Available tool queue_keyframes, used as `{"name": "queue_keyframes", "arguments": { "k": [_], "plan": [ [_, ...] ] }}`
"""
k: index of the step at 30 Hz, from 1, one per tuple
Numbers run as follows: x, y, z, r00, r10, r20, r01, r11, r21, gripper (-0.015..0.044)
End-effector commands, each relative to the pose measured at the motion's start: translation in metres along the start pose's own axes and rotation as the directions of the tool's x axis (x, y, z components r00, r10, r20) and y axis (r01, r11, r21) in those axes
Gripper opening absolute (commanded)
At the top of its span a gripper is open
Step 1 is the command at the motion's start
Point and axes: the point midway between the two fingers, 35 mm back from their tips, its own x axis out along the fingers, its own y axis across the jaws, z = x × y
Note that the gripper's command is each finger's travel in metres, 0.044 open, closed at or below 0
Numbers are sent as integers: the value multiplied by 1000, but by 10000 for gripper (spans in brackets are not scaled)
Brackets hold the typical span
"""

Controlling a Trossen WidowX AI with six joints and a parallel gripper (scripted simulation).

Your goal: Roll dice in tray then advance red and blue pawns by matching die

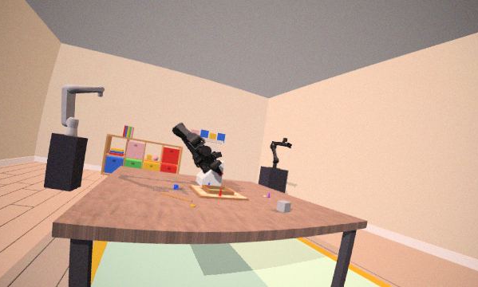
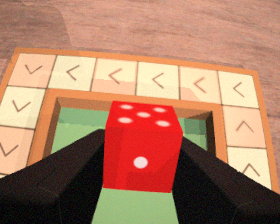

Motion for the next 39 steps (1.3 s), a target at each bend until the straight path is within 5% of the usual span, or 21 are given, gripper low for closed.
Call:
{"name": "queue_keyframes", "arguments": {
  "k": [1,13,17,22,27,30,33,39],
  "plan": [
    [0,0,0,1000,0,0,0,1000,0,131],
    [-25,0,30,1000,5,-7,-5,1000,5,440],
    [5,6,19,933,93,-348,-77,995,59,440],
    [22,1,13,680,7,-734,-3,1000,7,440],
    [25,5,14,717,37,-696,-36,999,17,440],
    [19,1,7,724,34,-689,18,998,68,361],
    [0,-9,-16,738,23,-674,175,959,223,282],
    [-61,-17,-90,738,-12,-674,547,597,588,275]
  ]
}}
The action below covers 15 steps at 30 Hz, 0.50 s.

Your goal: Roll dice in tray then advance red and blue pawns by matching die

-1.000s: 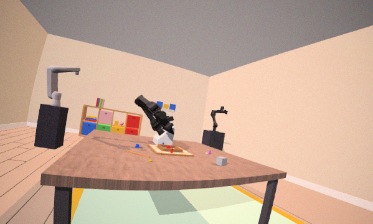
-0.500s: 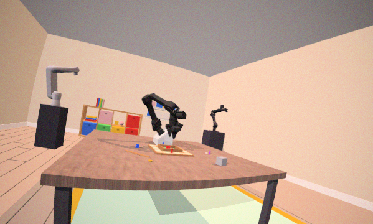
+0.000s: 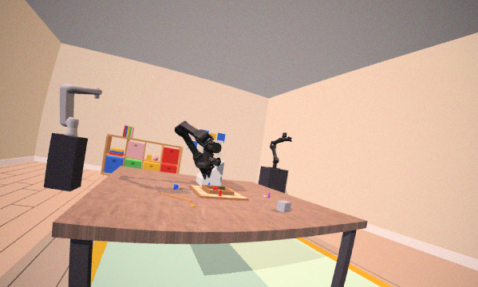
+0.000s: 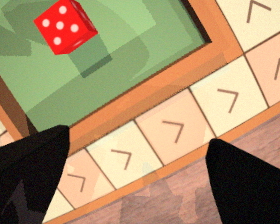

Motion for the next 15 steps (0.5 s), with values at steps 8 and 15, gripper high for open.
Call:
{"name": "queue_keyframes", "arguments": {
  "k": [8,15],
  "plan": [
    [-3,-75,-155,992,-90,-85,116,447,887,275],
    [-3,-72,-153,992,-91,-88,119,431,895,275]
  ]
}}
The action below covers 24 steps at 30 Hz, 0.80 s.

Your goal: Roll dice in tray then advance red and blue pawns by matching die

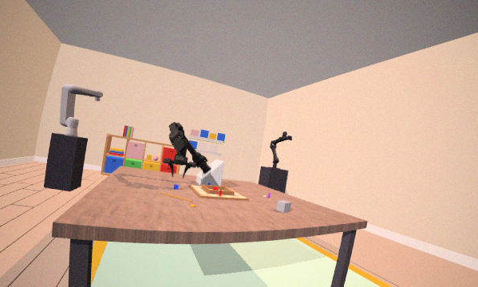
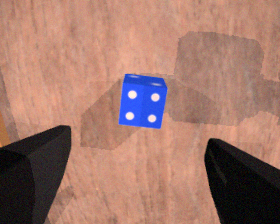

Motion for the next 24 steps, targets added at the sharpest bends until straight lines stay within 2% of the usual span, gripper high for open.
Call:
{"name": "queue_keyframes", "arguments": {
  "k": [1,8,24],
  "plan": [
    [2,-3,0,1000,-9,6,8,1000,23,275],
    [26,-3,0,1000,-10,6,10,1000,23,275],
    [47,-2,1,1000,-10,6,10,1000,24,275]
  ]
}}
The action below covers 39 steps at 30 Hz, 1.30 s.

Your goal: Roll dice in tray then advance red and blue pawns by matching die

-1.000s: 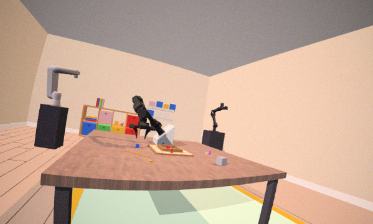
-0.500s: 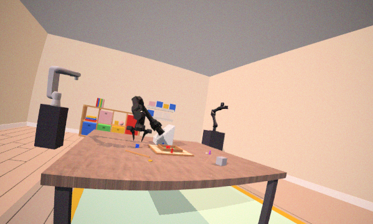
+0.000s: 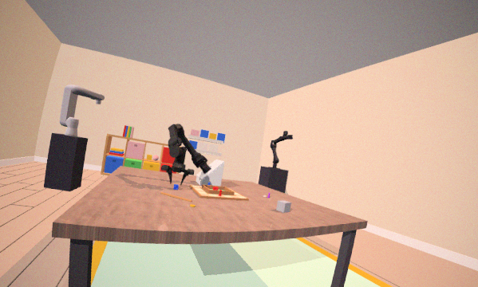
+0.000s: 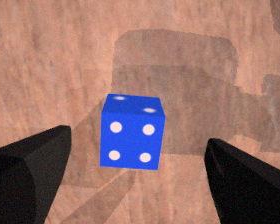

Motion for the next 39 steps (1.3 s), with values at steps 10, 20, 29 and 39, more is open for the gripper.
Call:
{"name": "queue_keyframes", "arguments": {
  "k": [10,20,29,39],
  "plan": [
    [18,3,-1,1000,6,-3,-6,1000,-9,249],
    [18,3,-1,1000,6,-3,-6,1000,-9,104],
    [-3,4,3,1000,14,-5,-14,1000,-8,0],
    [-64,2,6,1000,20,-7,-20,1000,-8,0]
  ]
}}
